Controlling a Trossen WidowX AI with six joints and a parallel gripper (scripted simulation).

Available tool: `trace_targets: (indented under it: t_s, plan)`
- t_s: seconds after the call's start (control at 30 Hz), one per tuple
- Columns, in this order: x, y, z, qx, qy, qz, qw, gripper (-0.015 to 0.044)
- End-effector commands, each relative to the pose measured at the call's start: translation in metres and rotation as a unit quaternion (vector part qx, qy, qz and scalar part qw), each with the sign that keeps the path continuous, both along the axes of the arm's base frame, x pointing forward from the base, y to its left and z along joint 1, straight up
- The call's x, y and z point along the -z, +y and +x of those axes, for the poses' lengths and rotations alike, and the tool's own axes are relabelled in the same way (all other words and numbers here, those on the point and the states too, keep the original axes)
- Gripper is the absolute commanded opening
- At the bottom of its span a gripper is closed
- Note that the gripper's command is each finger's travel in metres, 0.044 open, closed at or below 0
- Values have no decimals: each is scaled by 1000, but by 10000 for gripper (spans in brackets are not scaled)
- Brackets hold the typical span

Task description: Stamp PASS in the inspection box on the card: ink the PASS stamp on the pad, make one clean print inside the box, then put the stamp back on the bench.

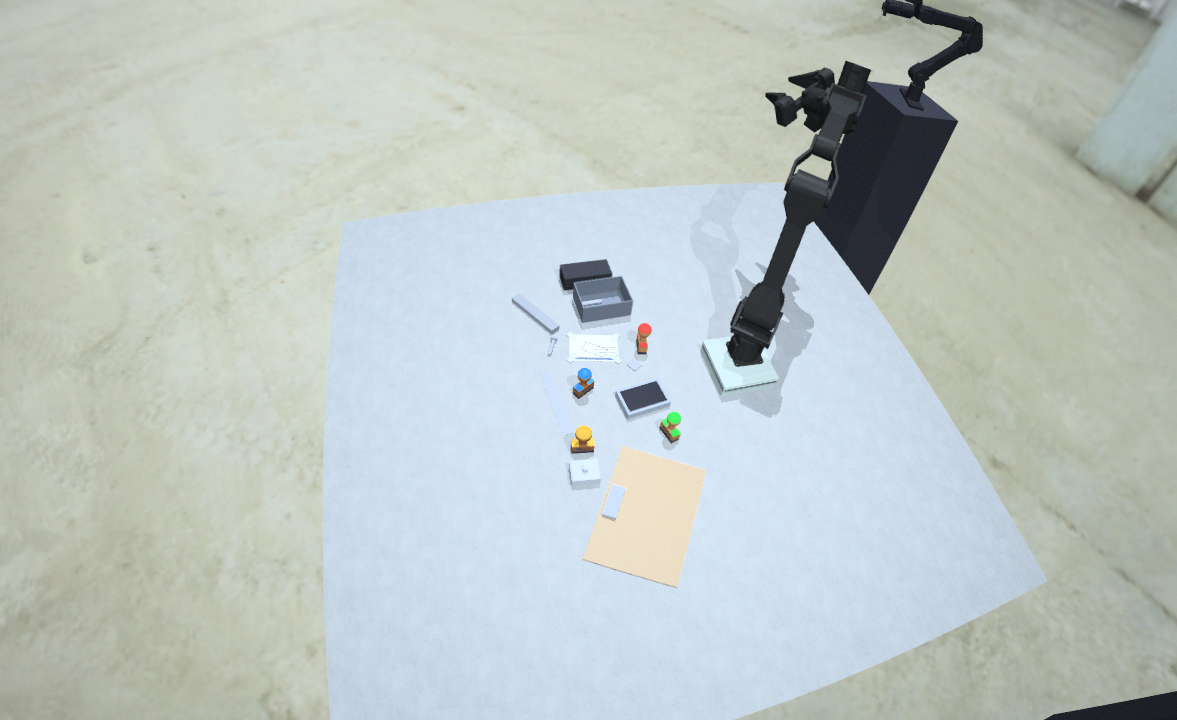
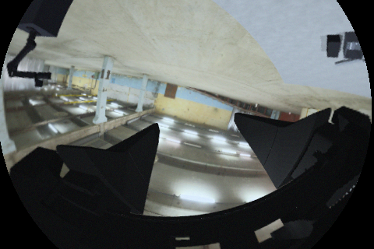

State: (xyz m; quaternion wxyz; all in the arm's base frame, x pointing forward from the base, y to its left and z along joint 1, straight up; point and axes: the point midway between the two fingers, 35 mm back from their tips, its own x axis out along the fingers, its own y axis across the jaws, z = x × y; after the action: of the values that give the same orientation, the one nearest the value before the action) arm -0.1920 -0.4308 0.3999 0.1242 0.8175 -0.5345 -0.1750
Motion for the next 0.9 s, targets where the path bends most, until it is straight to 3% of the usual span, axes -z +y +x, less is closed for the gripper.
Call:
trace_targets:
  t_s: [0.0, 0.2, 0.53, 0.87]
  plan:
    - [1, -1, 3, -3, 1, 0, 1000, 374]
    - [21, -29, 96, -90, 51, 9, 995, 216]
    - [57, -24, 266, -246, 172, 1, 954, 210]
    - [105, 53, 423, -426, 290, -30, 856, 210]
